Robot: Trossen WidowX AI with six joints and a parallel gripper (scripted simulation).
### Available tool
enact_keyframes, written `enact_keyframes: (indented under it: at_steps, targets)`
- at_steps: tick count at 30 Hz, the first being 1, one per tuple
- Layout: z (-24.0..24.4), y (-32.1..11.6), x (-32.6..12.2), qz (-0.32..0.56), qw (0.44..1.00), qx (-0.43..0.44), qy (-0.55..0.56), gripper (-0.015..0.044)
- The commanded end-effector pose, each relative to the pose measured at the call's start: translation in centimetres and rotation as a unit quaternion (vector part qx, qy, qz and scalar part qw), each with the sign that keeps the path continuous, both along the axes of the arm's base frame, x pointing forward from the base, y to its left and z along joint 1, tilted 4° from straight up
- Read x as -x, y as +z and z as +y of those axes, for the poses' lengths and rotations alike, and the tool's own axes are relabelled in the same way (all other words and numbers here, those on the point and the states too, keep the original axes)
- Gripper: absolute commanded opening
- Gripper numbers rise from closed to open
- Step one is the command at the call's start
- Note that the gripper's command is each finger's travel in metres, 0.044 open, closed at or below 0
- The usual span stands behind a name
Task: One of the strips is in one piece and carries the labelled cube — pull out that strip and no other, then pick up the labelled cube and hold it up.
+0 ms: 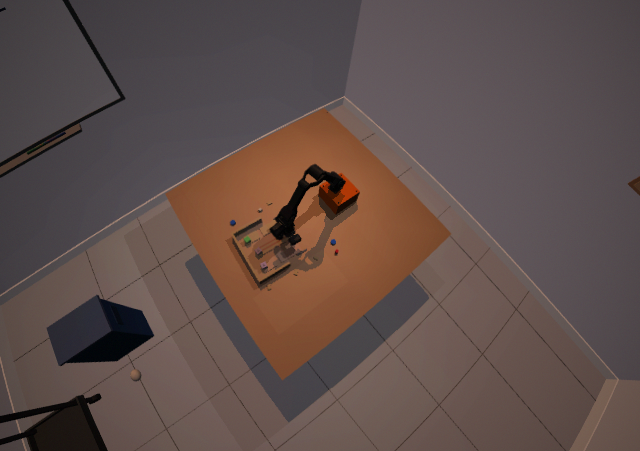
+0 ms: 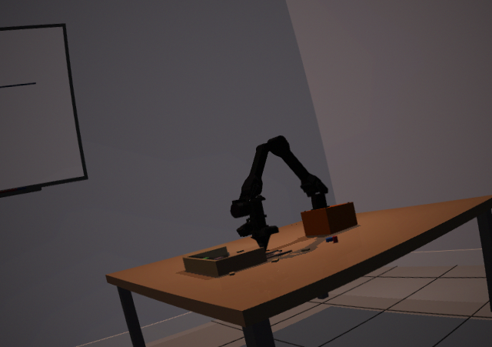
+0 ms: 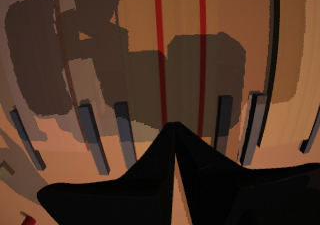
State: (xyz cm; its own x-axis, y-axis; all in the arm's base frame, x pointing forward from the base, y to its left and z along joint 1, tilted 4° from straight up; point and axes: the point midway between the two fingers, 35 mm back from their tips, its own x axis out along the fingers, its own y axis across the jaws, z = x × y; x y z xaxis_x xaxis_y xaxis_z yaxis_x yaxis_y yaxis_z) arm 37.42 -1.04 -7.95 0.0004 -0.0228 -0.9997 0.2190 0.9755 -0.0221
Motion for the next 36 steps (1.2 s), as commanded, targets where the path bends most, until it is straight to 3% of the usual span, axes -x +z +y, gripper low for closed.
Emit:
enact_keyframes:
  at_steps: [1,36]
  targets:
    - [0.2,-0.5,1.3,0.013,1.000,-0.002,-0.003,0.0000]
    - [1.3,-0.6,6.4,0.015,1.000,-0.003,-0.003,0.0000]
